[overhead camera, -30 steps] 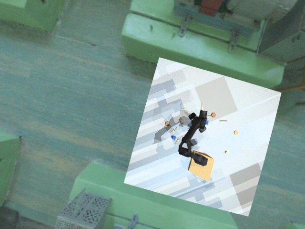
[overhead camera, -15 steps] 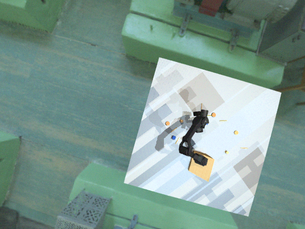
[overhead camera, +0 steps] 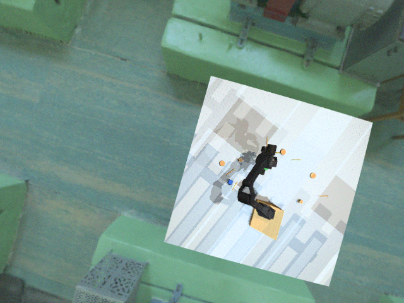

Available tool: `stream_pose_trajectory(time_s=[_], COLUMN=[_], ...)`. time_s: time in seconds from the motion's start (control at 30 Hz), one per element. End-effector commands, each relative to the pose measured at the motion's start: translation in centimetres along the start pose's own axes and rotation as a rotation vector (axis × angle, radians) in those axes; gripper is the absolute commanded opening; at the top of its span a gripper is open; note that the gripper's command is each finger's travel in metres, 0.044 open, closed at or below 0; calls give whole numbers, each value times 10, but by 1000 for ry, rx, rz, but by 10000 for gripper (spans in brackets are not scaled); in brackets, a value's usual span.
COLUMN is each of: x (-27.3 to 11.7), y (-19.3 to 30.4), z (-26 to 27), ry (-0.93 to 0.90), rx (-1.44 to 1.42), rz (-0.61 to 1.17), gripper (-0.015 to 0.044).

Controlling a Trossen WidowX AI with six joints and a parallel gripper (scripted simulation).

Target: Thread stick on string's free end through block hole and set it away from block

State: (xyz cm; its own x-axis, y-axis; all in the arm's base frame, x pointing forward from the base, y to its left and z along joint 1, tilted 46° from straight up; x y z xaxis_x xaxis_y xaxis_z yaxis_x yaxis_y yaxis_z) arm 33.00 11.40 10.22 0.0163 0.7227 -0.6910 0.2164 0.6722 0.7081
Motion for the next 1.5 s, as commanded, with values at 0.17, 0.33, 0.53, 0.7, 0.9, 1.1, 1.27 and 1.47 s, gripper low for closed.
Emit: stream_pose_trajectory(time_s=[0.17,0.33,0.53,0.7,0.9,1.1,1.27,1.47], x=[0,0,0,0,0,0,-1,-1], y=[6,12,20,26,34,41,47,54], z=[-1,-1,-2,-3,-4,-6,-7,-9], ry=[3,3,2,2,2,2,3,3], rx=[22,21,21,21,21,20,19,19], rz=[3,3,3,4,5,6,8,11], gripper=[0,0,0,0,0,0,0,0])
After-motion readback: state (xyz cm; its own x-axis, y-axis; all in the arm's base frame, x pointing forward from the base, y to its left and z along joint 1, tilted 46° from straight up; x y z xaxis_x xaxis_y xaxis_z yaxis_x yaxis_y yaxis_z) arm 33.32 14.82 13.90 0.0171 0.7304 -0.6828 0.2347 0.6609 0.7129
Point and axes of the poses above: the point midway between the two fingers, 35 mm back from their tips, its own x axis out along the fingers, its own z axis across the jaws, y = z × x, the point moved 1 cm from there along -x, back along the fingers, and after that the axes turned 12 degrees about x, right-handed, at the moved point
